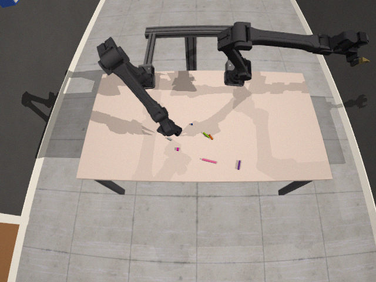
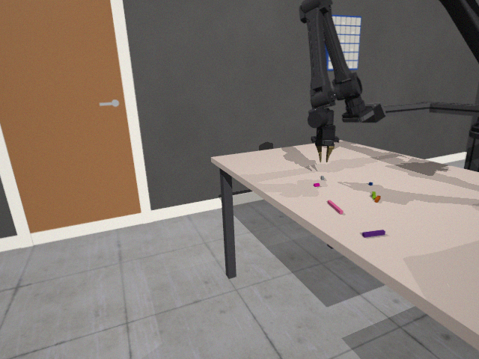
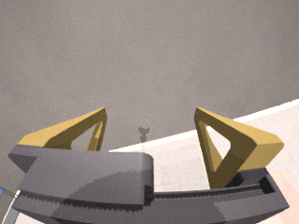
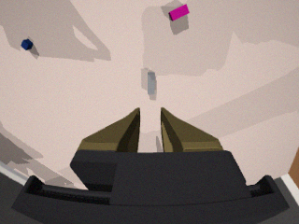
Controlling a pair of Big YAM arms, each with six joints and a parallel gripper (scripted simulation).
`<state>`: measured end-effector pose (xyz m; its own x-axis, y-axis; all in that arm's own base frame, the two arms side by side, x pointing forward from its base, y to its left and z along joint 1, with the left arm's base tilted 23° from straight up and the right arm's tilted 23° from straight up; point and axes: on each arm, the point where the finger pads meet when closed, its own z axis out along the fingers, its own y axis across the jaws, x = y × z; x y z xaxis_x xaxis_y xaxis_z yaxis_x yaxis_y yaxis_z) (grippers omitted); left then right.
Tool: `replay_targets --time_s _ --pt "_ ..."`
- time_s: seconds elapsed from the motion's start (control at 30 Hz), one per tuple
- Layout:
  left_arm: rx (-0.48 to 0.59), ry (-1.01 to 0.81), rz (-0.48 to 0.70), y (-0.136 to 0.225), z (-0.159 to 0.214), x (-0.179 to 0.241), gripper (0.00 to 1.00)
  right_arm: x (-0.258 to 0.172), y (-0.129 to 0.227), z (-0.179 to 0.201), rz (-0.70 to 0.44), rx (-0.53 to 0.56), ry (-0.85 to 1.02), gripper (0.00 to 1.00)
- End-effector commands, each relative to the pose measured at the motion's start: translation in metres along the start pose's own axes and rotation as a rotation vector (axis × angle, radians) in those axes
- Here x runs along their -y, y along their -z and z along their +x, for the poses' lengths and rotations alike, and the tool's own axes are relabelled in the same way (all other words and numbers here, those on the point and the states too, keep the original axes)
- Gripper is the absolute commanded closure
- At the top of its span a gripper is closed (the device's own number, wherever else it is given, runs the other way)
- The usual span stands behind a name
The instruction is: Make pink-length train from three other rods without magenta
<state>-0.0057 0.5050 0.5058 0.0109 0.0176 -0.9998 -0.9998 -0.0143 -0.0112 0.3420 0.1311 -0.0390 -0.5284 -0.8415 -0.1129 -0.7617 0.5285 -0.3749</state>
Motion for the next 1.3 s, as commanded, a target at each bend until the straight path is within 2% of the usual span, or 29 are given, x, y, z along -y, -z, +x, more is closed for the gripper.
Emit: replay_targets --time_s 0.0,0.27,1.27 --pt "0.089 -0.012 -0.008 0.001 -0.048 -0.005 0.0 0.004 -0.002 -0.007 0.004 0.016 -0.02 0.77" --pt "0.089 -0.012 -0.008 0.001 -0.048 -0.005 0.0 0.011 0.0 -0.013 0.014 0.034 -0.022 0.77" --pt "0.089 -0.012 -0.008 0.001 -0.048 -0.005 0.0 0.009 -0.044 -0.01 0.006 0.017 -0.011 0.77"
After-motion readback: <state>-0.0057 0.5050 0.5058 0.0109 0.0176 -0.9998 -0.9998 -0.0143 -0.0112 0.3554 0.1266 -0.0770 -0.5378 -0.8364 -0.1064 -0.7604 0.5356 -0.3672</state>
